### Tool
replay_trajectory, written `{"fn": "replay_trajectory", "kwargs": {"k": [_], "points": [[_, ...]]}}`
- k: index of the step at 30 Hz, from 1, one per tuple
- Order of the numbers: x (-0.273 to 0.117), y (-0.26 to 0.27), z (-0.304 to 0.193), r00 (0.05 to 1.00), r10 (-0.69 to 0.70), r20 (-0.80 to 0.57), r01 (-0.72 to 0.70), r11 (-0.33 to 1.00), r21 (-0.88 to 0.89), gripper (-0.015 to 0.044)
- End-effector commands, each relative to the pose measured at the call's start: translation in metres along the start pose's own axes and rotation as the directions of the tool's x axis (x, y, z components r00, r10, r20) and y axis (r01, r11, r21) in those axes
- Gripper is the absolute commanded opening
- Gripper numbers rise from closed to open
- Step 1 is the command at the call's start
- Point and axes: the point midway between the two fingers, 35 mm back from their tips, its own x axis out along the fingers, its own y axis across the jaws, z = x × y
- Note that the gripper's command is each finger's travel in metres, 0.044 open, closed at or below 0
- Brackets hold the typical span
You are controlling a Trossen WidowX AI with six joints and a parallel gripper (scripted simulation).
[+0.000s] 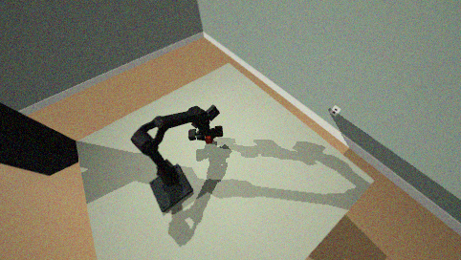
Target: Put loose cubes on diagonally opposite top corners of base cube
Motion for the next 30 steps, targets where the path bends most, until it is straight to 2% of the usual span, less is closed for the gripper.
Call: {"fn": "replay_trajectory", "kwargs": {"k": [1,2,30], "points": [[0.000,0.000,0.001,1.000,0.002,0.003,-0.002,1.000,0.005,0.0184],[0.000,0.000,0.001,1.000,0.002,0.003,-0.002,1.000,0.005,0.0205],[-0.035,0.000,0.000,1.000,0.000,0.000,0.000,1.000,0.000,0.0205]]}}
